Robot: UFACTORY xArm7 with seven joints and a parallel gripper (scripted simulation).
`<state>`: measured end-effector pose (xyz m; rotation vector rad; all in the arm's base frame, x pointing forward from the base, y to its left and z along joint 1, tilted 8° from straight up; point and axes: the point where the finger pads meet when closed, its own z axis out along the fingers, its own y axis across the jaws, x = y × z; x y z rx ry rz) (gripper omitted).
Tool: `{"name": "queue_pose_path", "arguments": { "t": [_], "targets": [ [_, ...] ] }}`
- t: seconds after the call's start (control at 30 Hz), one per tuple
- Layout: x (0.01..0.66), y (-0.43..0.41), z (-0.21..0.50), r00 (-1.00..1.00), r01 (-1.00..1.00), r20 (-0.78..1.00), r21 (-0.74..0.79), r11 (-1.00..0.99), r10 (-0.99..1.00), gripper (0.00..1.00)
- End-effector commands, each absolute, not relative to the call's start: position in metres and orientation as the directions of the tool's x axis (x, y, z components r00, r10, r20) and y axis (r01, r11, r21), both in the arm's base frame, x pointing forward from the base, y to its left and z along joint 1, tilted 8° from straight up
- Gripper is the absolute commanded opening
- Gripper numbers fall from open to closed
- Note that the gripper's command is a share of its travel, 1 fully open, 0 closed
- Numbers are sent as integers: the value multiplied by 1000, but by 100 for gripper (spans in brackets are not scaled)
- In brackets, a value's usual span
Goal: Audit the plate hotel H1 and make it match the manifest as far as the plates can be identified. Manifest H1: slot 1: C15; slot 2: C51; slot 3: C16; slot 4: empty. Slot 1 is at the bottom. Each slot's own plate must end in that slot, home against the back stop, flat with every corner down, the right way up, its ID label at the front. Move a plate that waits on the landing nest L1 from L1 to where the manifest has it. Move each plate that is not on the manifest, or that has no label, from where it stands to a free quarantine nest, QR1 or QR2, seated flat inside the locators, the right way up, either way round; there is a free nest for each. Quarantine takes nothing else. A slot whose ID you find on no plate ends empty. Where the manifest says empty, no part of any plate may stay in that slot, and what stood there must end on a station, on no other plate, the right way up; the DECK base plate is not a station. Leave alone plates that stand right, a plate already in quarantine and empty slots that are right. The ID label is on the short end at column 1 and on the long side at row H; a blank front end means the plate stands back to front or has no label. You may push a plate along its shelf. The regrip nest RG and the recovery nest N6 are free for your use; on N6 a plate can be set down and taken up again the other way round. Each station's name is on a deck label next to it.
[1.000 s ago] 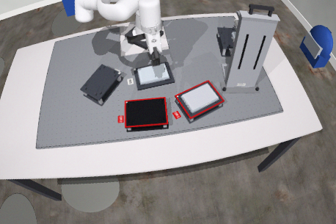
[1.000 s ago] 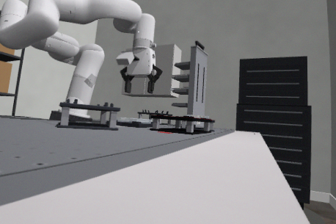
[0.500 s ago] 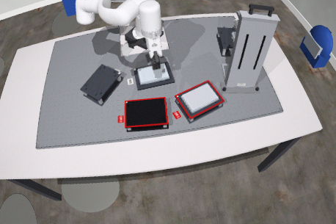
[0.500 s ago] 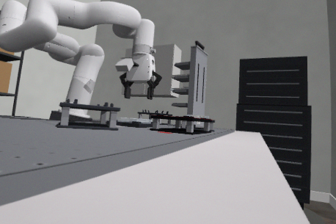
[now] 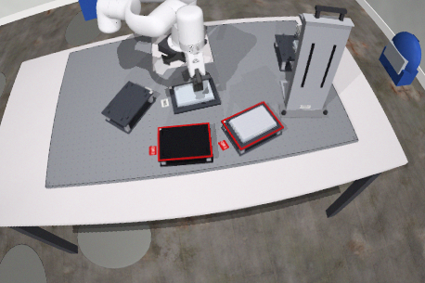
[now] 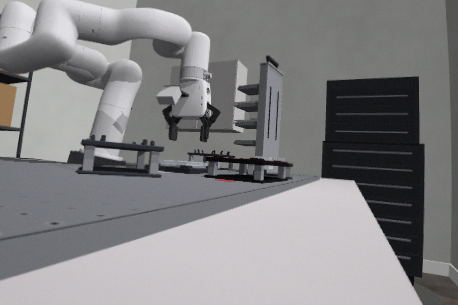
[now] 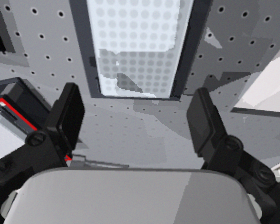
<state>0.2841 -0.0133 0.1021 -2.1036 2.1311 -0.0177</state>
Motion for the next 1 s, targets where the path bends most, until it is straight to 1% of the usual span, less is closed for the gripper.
{"name": "queue_pose_path", "arguments": {
  "t": [0.0,0.97],
  "targets": [
    [285,-14,103,-8,-993,-95,-113,19,-995,100],
    [289,-10,63,-8,-993,-95,-113,19,-995,100]
  ]
}}
